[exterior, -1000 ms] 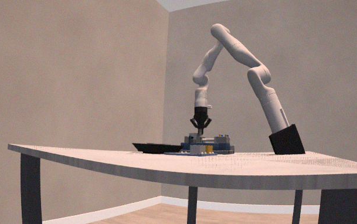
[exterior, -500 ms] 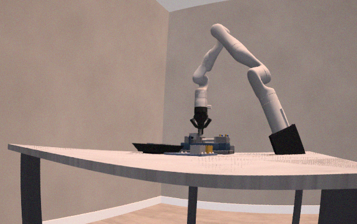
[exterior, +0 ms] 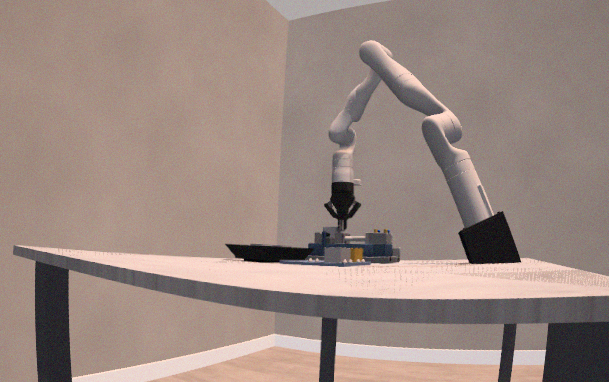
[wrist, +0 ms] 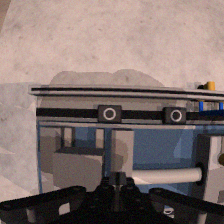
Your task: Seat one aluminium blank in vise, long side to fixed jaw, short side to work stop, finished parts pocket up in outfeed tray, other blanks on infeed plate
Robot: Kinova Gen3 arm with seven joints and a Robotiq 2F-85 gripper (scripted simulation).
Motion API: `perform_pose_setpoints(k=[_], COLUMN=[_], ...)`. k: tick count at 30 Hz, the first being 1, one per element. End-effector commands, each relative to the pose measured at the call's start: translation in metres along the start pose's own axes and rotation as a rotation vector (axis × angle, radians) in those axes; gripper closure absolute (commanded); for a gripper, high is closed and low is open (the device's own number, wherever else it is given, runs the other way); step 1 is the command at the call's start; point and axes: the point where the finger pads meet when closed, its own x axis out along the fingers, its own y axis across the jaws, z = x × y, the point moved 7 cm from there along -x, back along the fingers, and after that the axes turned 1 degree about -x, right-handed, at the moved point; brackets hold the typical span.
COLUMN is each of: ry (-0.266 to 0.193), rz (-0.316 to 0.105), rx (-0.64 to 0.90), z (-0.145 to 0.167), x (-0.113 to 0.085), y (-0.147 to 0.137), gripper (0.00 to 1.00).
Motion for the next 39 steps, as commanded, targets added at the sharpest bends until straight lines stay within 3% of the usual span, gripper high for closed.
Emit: perform_pose_setpoints(k=[1,39], ry=[0.003,0.002], rz=[-0.026,-0.019], rx=[0.010,0.009], z=[-0.001,0.001], x=[-0.001,0.000], y=[-0.011,0.005], gripper=[1.00,1.00])
